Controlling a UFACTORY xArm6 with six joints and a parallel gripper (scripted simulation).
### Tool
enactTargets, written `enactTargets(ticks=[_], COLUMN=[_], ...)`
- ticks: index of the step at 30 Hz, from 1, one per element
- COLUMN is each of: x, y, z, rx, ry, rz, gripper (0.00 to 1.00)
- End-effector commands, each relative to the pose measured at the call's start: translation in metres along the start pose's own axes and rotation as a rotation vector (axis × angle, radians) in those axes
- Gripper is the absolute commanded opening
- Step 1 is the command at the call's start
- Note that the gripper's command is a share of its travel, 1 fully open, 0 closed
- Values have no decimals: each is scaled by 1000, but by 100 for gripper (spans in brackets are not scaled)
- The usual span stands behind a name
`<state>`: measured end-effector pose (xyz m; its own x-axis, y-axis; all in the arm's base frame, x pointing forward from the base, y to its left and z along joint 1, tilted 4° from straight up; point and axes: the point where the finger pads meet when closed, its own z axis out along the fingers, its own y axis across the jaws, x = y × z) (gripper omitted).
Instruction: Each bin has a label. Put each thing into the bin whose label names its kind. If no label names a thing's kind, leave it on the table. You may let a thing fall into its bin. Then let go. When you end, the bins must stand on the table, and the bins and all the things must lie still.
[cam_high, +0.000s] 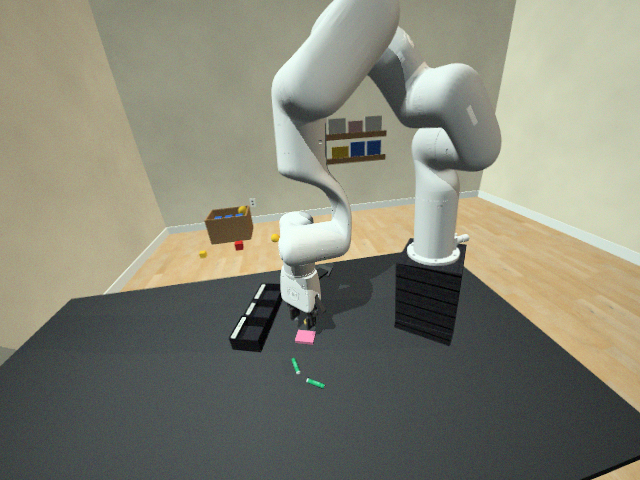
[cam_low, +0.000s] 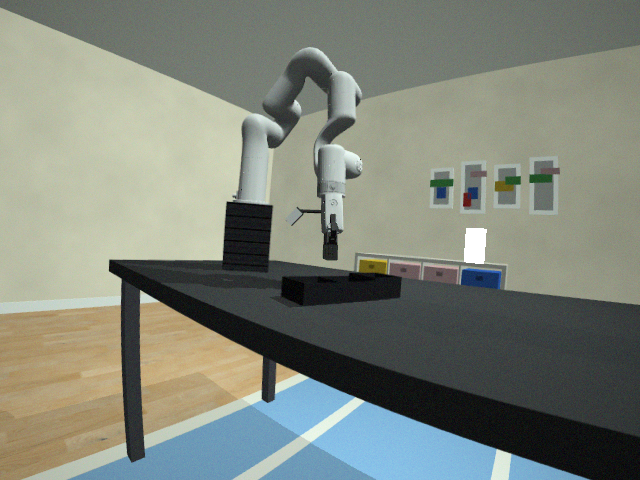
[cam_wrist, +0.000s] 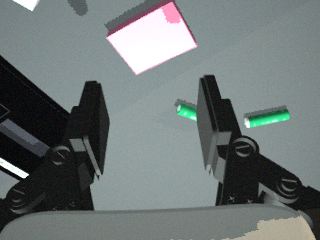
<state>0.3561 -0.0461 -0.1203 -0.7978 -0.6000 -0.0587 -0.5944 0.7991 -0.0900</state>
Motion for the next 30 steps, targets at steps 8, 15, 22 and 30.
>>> enactTargets(ticks=[8, 15, 22, 30], x=[-1, -1, -1, -1], y=[-1, -1, -1, -1], z=[-1, -1, -1, -1], rx=[9, 13, 18, 14], ry=[2, 1, 5, 31], rz=[387, 588, 817, 1048], gripper=[56, 56, 56, 56])
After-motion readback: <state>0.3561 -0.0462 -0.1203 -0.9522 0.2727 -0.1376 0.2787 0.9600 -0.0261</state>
